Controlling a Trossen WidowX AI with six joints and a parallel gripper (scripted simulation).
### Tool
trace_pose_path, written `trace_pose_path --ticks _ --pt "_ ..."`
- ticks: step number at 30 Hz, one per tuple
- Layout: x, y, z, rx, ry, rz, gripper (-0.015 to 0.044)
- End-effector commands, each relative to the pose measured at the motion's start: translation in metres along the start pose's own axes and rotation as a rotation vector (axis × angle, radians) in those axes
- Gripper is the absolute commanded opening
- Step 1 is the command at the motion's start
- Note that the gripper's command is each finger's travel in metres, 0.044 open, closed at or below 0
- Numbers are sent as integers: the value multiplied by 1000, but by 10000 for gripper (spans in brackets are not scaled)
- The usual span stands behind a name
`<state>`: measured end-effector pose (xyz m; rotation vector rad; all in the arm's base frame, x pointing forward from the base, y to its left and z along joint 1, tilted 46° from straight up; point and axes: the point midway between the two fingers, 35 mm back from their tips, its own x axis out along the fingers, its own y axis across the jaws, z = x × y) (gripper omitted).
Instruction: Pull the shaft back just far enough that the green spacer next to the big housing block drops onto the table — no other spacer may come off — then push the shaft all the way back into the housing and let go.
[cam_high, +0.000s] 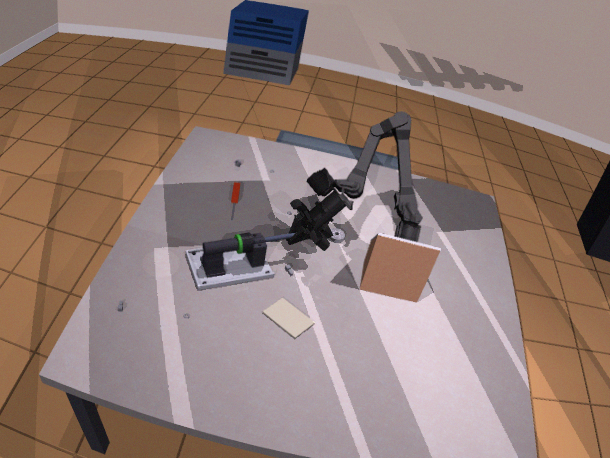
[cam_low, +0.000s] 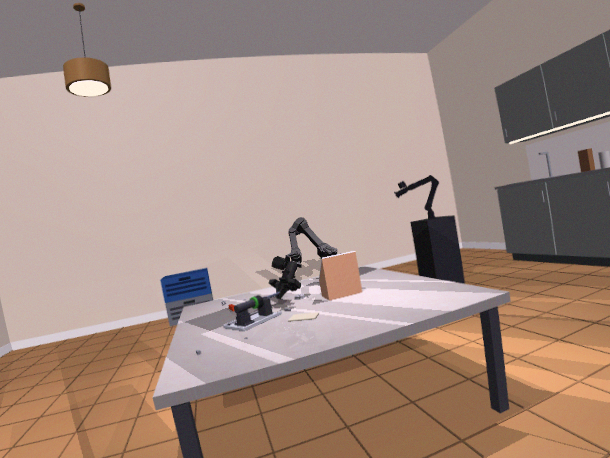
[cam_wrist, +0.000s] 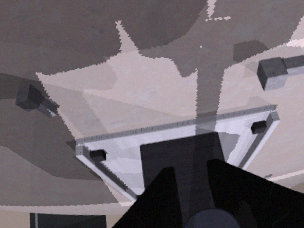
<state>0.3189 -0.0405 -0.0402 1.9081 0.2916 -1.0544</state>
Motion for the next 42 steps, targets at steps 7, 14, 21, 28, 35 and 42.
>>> trace_pose_path --ticks 7,14,21,28,35,42 --pt "-1 0 1 -3 0 1 0" --pt "-2 0 2 -3 0 1 0" --pt "-2 0 2 -3 0 1 0" --pt "-3 0 3 -3 0 1 0" --pt "-4 0 3 -3 0 1 0" --pt "-4 0 4 -3 0 1 0"
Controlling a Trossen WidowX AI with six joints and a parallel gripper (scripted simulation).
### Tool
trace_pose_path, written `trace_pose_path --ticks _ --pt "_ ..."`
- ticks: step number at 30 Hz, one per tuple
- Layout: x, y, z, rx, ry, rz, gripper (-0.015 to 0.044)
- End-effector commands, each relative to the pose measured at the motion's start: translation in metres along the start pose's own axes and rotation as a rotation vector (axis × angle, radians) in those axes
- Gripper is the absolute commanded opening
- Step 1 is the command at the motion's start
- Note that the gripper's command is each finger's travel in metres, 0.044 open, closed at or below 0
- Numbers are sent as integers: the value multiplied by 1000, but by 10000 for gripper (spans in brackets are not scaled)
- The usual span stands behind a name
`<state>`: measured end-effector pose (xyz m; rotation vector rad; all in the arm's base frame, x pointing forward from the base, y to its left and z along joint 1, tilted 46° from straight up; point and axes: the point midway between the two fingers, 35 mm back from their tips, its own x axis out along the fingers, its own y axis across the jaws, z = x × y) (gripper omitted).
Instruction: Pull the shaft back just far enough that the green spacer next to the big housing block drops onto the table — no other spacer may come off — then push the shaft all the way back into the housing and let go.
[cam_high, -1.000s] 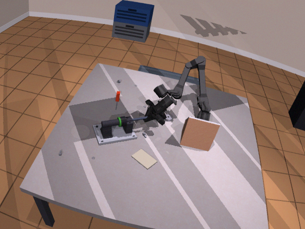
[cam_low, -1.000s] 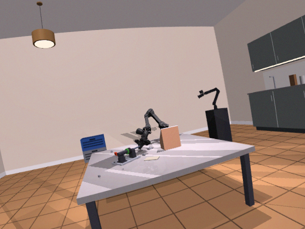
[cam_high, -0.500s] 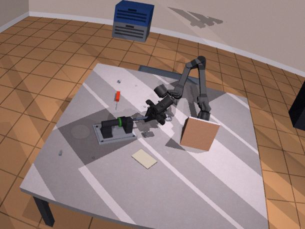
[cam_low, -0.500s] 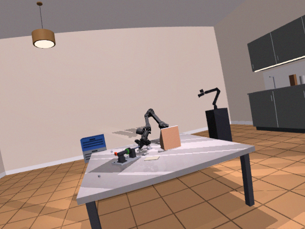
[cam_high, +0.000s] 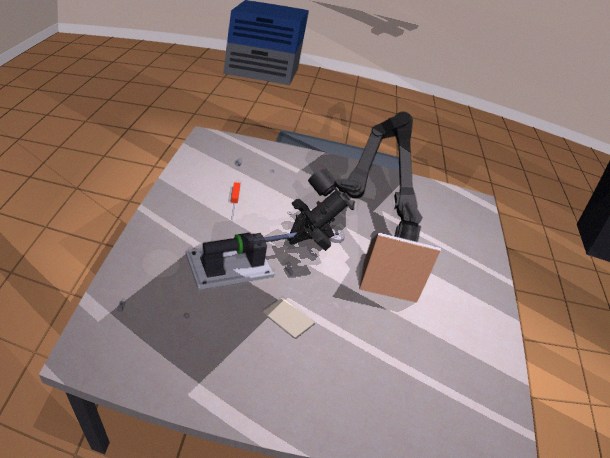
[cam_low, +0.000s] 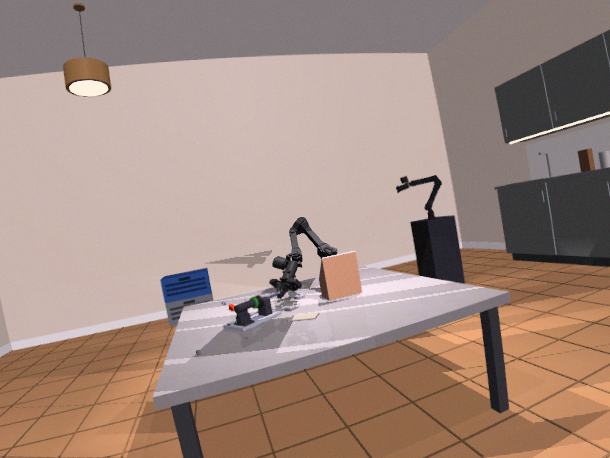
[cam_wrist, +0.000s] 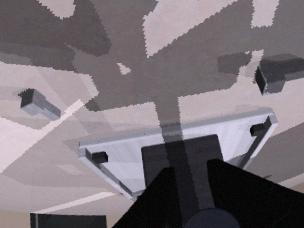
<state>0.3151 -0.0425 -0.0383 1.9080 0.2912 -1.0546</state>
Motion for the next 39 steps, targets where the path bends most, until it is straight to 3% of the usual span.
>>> trace_pose_path --ticks 1,39 --pt "-1 0 1 -3 0 0 0" --pt "-3 0 3 0 0 0 0"
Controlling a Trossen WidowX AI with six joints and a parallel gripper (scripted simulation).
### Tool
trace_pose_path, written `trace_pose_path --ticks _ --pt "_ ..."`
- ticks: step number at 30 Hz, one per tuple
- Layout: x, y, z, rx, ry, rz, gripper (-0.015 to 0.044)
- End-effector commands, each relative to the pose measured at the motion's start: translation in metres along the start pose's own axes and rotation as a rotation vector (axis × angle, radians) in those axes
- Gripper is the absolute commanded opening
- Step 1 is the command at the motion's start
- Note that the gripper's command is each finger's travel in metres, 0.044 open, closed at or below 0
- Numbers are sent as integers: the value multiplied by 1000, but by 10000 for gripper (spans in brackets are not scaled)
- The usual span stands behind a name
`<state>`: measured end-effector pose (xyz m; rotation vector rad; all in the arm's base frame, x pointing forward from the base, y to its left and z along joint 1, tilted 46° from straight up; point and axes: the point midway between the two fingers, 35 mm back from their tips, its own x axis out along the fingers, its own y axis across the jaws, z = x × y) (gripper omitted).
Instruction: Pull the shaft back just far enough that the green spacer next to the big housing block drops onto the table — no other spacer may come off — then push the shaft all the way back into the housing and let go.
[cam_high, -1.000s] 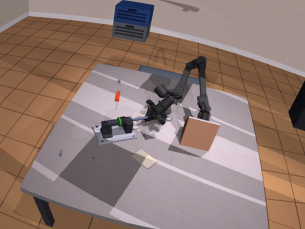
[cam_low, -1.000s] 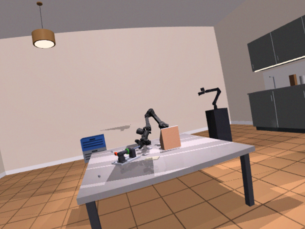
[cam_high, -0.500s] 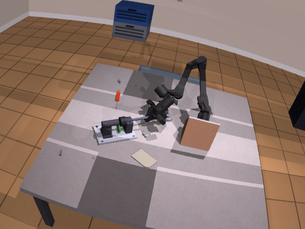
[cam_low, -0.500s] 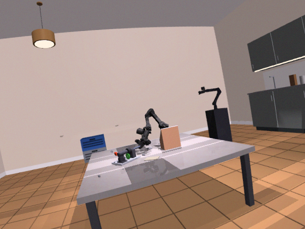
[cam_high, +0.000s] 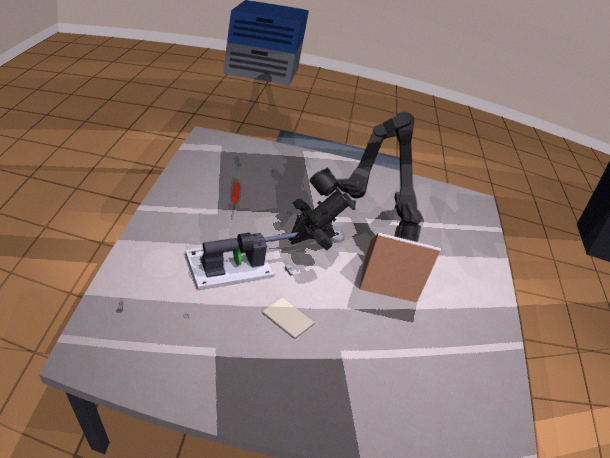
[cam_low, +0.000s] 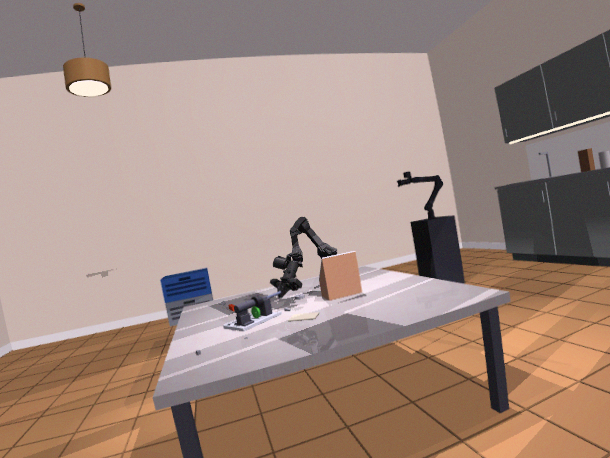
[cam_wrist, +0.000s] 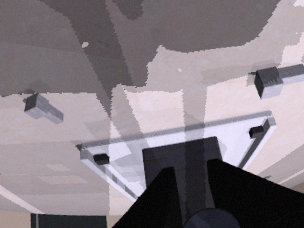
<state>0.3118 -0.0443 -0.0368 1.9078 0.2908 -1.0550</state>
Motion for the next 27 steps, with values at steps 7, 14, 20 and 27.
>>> trace_pose_path --ticks 7,14,20,27 --pt "0 0 0 0 0 0 0" --pt "0 0 0 0 0 0 0" --pt "1 0 -1 -3 0 0 0" --pt "2 0 -3 -3 0 0 0"
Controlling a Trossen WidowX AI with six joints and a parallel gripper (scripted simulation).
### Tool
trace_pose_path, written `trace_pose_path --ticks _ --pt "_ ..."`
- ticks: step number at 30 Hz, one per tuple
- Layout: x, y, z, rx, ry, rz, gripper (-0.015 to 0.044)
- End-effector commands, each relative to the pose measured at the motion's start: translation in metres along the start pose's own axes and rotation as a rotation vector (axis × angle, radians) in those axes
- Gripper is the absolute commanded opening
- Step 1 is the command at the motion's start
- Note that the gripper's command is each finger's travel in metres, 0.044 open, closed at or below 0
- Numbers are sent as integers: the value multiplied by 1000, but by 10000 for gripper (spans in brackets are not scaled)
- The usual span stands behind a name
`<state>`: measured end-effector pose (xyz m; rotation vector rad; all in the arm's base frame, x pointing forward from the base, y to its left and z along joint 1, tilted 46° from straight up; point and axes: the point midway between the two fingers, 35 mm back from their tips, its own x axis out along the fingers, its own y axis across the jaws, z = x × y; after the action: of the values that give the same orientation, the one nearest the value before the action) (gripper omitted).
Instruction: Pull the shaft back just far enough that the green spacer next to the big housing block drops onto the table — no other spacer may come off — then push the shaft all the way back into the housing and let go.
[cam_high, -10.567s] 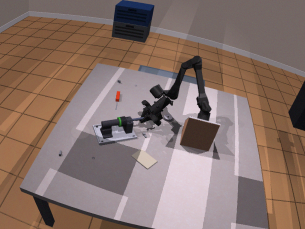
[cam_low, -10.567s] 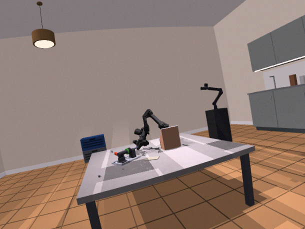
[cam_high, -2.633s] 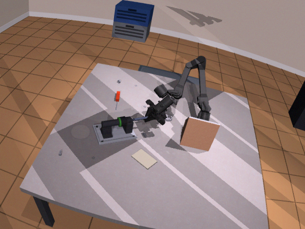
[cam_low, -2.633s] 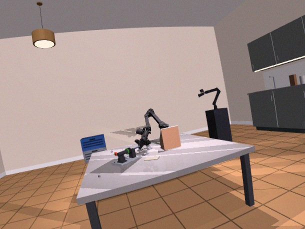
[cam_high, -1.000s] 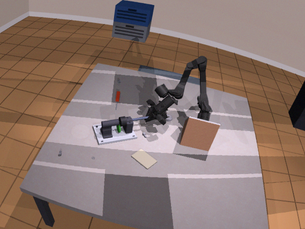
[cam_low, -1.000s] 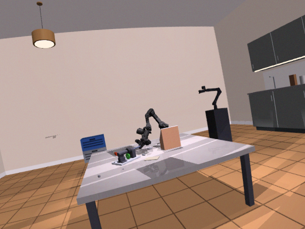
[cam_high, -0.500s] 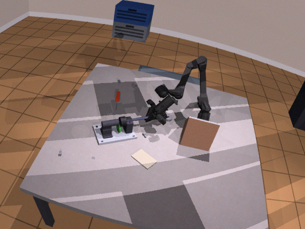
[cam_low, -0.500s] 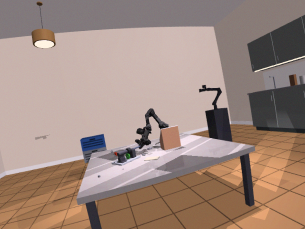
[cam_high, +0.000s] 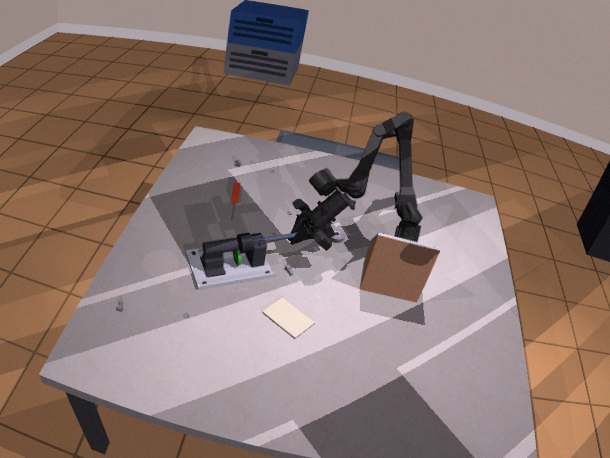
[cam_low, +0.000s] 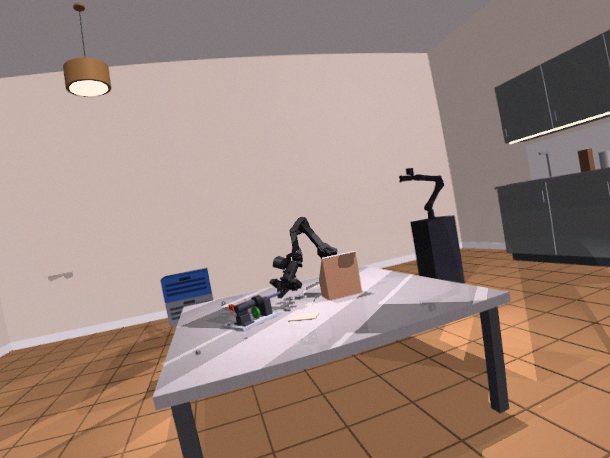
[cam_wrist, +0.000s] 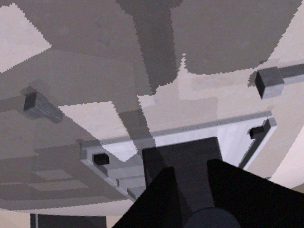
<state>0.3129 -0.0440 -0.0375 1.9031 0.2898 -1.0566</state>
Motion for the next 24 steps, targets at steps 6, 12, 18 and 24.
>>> trace_pose_path --ticks 6,12,18,24 --pt "2 0 -3 0 4 0 0" --pt "4 0 -5 0 4 0 0" --pt "5 0 -6 0 4 0 0" --pt "6 0 -7 0 4 0 0"
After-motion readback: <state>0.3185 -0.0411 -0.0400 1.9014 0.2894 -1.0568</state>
